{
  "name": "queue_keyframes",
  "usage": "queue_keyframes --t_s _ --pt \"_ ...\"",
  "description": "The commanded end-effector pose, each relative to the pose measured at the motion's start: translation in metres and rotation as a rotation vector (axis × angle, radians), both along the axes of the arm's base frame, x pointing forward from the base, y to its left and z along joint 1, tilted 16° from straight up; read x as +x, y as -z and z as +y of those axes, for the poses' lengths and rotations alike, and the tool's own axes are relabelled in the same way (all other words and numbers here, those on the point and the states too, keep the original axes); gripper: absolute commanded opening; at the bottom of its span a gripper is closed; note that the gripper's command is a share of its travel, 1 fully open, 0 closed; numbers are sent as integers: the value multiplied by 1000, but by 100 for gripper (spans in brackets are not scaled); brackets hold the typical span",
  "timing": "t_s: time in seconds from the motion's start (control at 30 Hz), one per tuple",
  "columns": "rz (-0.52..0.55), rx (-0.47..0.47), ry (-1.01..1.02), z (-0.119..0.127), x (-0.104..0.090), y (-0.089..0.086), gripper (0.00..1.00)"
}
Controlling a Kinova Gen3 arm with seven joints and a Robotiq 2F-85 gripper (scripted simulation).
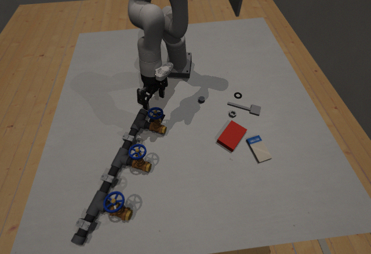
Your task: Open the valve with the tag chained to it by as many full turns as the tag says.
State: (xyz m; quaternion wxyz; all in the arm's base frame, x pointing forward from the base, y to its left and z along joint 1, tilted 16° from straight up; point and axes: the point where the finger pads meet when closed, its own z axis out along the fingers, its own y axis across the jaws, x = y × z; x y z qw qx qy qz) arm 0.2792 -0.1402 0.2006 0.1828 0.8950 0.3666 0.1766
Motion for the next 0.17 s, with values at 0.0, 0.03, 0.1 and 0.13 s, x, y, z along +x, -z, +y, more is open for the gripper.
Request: queue_keyframes --t_s 0.0,0.03,0.1,0.13 --pt "-1 -1 0 0 0 0 100" --pt "-1 -1 0 0 0 0 100" --pt "-1 -1 0 0 0 0 100" --pt "-1 -1 0 0 0 0 100"
